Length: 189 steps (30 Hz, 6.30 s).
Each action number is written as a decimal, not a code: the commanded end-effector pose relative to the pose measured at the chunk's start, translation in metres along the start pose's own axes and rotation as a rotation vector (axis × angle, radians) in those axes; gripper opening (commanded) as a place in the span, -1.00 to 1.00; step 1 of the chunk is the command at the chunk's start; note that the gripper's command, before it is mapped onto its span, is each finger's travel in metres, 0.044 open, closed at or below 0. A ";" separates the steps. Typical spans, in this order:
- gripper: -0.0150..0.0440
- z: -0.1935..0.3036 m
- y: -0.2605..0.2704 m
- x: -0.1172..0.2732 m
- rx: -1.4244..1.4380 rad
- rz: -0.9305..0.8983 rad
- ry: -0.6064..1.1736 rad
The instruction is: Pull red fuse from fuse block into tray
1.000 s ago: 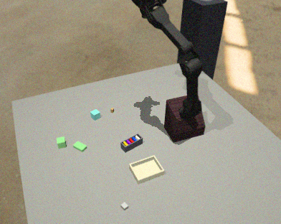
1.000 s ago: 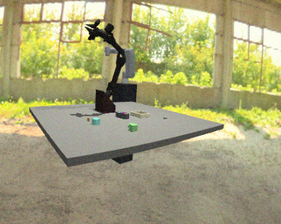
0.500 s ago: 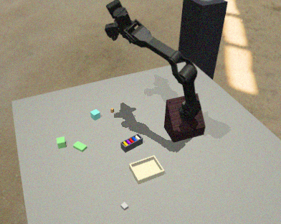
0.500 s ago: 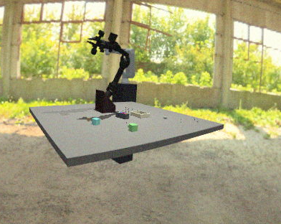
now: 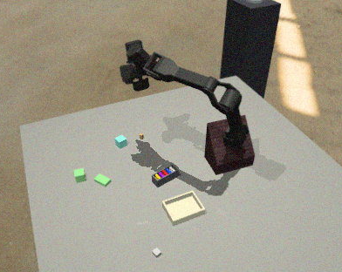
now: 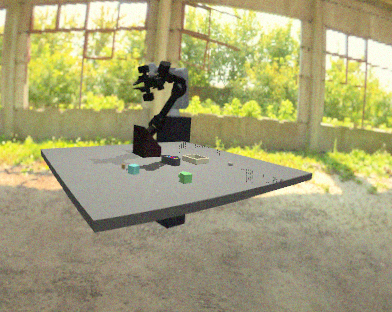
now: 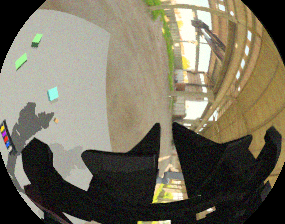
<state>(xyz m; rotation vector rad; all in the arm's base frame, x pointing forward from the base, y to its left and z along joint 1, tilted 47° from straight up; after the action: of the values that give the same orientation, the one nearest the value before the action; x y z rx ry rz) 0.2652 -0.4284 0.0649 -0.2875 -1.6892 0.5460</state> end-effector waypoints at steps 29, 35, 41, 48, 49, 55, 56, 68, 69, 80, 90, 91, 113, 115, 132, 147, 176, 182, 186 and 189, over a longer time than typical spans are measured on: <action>-0.27 -0.108 0.318 0.114 -1.207 -1.161 0.548; -0.27 -0.105 0.339 0.131 -1.295 -1.207 0.713; -0.27 -0.101 0.340 0.131 -1.295 -1.207 0.713; -0.27 -0.100 0.341 0.131 -1.295 -1.207 0.713; -0.27 -0.100 0.341 0.131 -1.295 -1.207 0.713; -0.27 -0.101 0.346 0.129 -1.295 -1.207 0.713; -0.27 -0.101 0.347 0.129 -1.295 -1.207 0.713; -0.27 -0.104 0.358 0.125 -1.295 -1.207 0.713; -0.27 -0.104 0.359 0.125 -1.295 -1.207 0.713; -0.27 -0.105 0.369 0.123 -1.295 -1.208 0.714; -0.27 -0.105 0.370 0.122 -1.295 -1.208 0.714; -0.27 -0.105 0.370 0.122 -1.295 -1.208 0.714; -0.31 -0.107 0.378 0.120 -1.290 -1.204 0.710; -0.36 -0.107 0.378 0.120 -1.290 -1.204 0.710; -0.49 -0.106 0.375 0.120 -1.291 -1.204 0.710; -0.49 -0.105 0.368 0.122 -1.292 -1.204 0.710; -0.49 -0.102 0.355 0.126 -1.293 -1.205 0.712; -0.49 -0.101 0.352 0.127 -1.294 -1.205 0.712; -0.49 -0.101 0.350 0.128 -1.294 -1.205 0.712; -0.49 -0.100 0.349 0.128 -1.294 -1.206 0.713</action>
<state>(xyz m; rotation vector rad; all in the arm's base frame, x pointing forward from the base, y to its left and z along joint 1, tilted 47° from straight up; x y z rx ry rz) 0.2998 -0.0470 0.0083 -0.2511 -0.9806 -1.4410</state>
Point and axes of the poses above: the point midway between the two fingers, 35 mm back from their tips, its own x axis back along the fingers, its own y axis across the jaws, z = x × y, the point moved 2 cm from there along x, back along the fingers, and after that the axes turned 15 degrees about x, right-handed, at the moved point
